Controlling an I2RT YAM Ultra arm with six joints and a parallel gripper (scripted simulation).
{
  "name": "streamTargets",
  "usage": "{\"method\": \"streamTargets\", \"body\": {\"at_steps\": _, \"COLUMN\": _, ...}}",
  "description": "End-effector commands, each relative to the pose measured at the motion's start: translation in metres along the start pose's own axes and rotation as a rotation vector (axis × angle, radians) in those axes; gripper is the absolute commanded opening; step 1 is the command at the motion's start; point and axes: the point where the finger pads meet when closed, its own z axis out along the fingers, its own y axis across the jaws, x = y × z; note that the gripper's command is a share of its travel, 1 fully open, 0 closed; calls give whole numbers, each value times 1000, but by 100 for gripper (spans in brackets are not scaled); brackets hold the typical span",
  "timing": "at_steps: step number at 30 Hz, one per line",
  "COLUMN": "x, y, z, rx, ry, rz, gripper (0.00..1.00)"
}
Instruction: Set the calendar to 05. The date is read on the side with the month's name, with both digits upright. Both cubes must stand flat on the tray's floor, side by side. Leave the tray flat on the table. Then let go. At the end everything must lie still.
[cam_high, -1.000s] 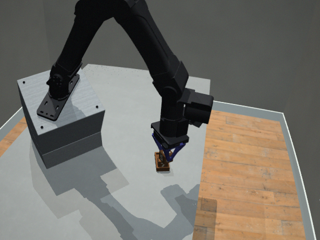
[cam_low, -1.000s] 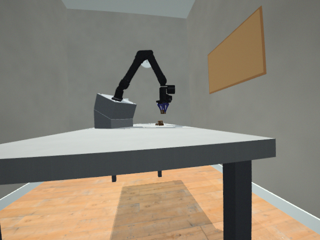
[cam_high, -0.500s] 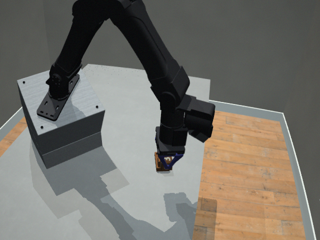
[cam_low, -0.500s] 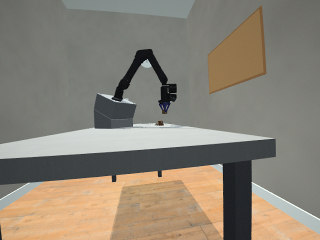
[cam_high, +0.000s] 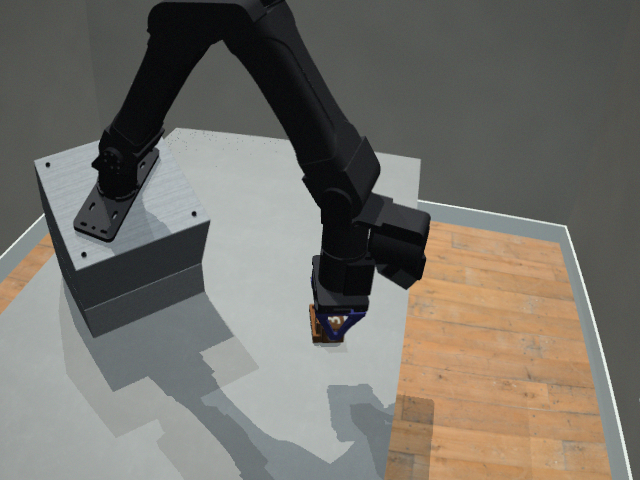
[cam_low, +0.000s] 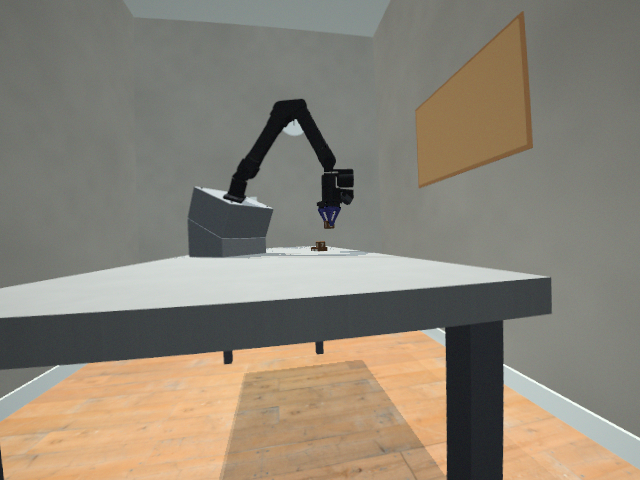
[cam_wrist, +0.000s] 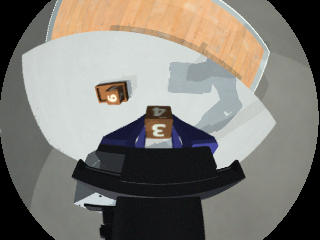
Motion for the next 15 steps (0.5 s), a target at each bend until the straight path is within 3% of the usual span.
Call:
{"method": "streamTargets", "body": {"at_steps": 1, "x": -8, "y": -2, "z": 1, "rx": 5, "ry": -29, "rz": 5, "gripper": 27}}
{"method": "streamTargets", "body": {"at_steps": 5, "x": -8, "y": -2, "z": 8, "rx": 5, "ry": -29, "rz": 5, "gripper": 27}}
{"method": "streamTargets", "body": {"at_steps": 15, "x": -10, "y": -2, "z": 54, "rx": 5, "ry": -28, "rz": 5, "gripper": 27}}
